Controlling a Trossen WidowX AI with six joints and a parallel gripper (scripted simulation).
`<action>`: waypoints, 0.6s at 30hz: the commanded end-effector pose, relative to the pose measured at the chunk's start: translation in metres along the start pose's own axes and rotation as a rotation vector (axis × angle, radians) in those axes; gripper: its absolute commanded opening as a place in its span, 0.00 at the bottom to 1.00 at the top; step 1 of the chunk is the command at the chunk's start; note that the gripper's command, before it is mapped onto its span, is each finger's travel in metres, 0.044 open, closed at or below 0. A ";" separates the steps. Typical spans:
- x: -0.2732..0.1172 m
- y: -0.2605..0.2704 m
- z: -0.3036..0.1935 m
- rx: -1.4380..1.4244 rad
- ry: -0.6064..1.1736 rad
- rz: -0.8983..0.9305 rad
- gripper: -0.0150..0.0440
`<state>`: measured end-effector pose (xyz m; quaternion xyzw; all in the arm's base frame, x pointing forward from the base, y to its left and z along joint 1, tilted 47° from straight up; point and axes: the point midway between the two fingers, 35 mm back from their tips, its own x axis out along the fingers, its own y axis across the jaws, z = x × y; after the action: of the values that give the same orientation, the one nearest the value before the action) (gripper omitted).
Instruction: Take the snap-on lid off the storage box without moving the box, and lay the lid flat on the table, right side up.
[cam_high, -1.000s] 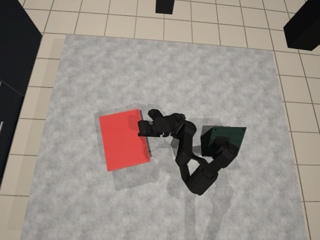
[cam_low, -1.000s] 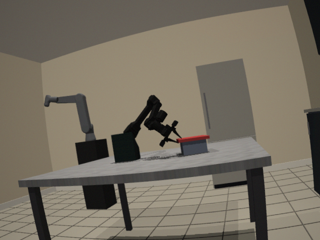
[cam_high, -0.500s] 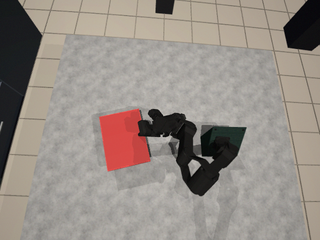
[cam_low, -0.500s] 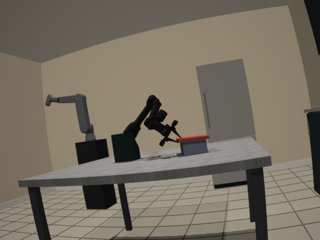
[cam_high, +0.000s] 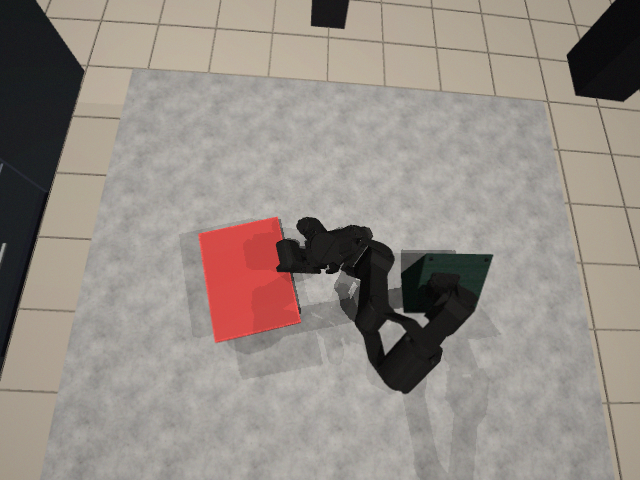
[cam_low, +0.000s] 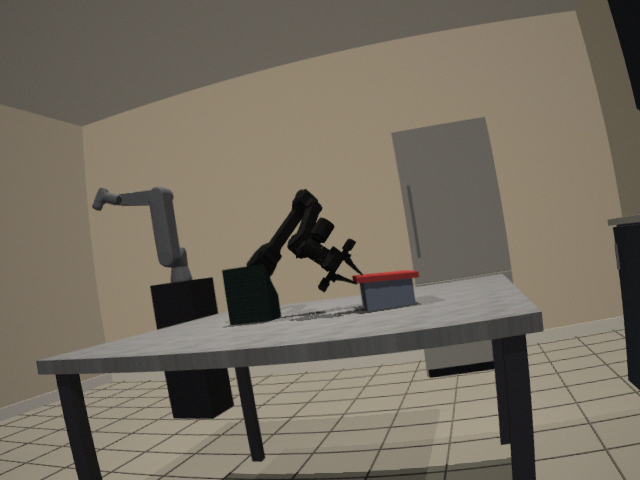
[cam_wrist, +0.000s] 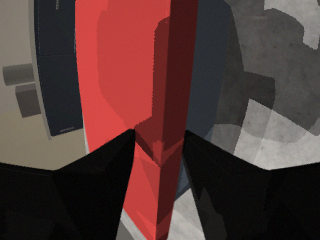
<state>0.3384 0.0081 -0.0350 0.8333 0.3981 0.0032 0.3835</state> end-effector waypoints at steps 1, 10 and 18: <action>-0.003 0.003 0.000 -0.004 0.001 0.008 0.25; -0.004 0.004 0.000 -0.004 0.001 0.007 0.25; -0.005 0.005 0.000 -0.002 0.000 0.007 0.25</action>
<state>0.3384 0.0034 -0.0311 0.8345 0.3951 0.0039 0.3840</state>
